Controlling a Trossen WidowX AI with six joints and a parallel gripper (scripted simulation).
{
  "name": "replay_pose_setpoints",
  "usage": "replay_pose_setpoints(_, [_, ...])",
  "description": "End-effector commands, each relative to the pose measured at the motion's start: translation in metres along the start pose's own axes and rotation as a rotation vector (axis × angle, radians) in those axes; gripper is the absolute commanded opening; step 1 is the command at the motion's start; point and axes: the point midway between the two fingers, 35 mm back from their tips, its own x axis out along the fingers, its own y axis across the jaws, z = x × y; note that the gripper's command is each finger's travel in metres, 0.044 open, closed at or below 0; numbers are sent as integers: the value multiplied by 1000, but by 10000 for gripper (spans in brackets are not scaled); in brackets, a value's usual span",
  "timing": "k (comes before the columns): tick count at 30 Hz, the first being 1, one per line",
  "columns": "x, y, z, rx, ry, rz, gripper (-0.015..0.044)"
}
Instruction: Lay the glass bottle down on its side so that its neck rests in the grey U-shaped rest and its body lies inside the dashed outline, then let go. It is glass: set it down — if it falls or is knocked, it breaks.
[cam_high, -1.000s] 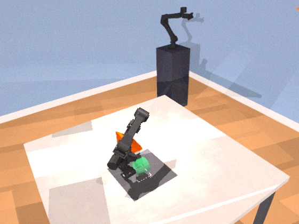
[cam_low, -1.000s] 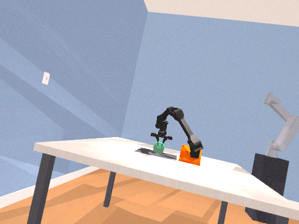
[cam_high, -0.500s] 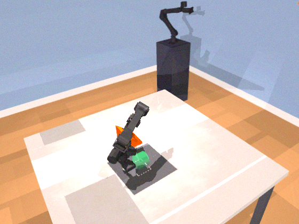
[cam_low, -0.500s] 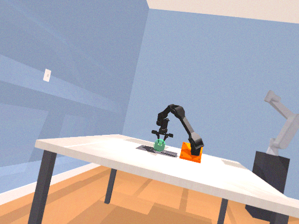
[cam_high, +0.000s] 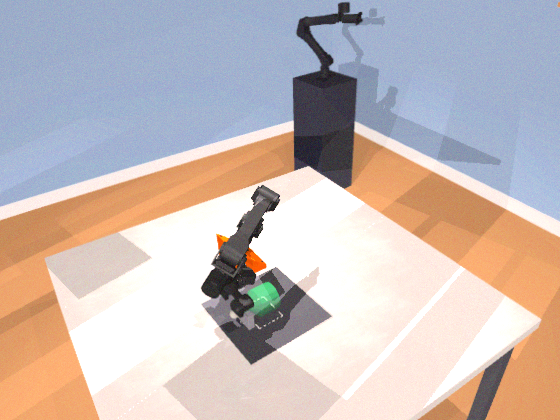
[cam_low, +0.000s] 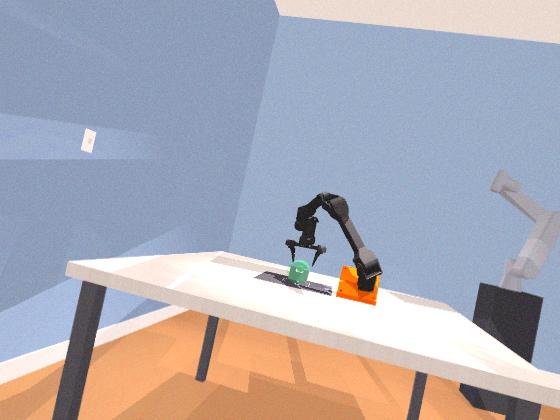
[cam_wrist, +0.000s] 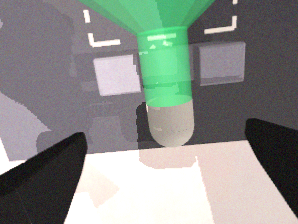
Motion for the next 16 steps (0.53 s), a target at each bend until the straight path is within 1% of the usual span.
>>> replay_pose_setpoints(1, [-36, -1, 4, -25, 75, -25, 440])
replay_pose_setpoints(16, [-39, 2, 5, -25, 75, -25, 440])
